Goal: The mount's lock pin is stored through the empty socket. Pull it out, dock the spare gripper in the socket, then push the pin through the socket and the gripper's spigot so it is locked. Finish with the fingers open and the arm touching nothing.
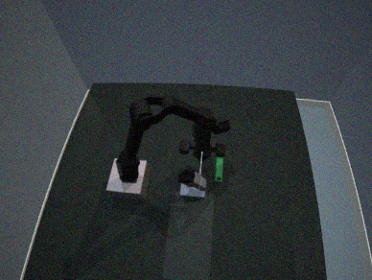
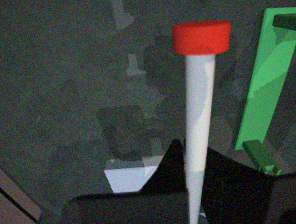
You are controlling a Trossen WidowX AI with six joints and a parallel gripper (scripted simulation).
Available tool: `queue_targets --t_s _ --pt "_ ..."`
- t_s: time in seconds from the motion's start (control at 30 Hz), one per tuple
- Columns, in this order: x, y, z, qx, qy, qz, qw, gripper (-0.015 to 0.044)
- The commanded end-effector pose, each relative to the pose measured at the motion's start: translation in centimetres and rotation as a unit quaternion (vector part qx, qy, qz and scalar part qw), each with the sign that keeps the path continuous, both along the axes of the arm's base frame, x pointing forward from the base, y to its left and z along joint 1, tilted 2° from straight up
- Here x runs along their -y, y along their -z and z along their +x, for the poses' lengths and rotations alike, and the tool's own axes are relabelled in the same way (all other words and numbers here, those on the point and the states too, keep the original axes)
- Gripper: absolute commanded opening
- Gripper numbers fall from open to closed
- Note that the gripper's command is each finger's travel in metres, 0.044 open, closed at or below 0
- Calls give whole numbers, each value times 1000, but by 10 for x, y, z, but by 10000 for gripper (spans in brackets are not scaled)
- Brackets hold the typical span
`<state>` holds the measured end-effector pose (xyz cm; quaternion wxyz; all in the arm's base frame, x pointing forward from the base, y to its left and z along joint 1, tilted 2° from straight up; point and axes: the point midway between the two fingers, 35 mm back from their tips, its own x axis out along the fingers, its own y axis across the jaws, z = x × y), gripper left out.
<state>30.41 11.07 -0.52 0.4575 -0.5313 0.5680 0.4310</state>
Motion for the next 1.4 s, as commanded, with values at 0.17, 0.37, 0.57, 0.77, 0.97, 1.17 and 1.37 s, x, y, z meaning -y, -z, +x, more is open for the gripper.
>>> queue_targets --t_s 0.17,0.37,0.57,0.77,0.97,1.17,1.37 --pt "2 9 -1 -1 3 2 1000 0" --pt "7 8 -2 0 3 2 1000 0" --pt "11 9 -2 1 3 2 1000 0" --pt "14 9 -2 2 3 2 1000 0" --pt "17 9 -3 2 3 2 1000 0" --pt "20 9 -3 3 3 2 1000 0" --pt "24 10 -3 3 3 2 1000 0"
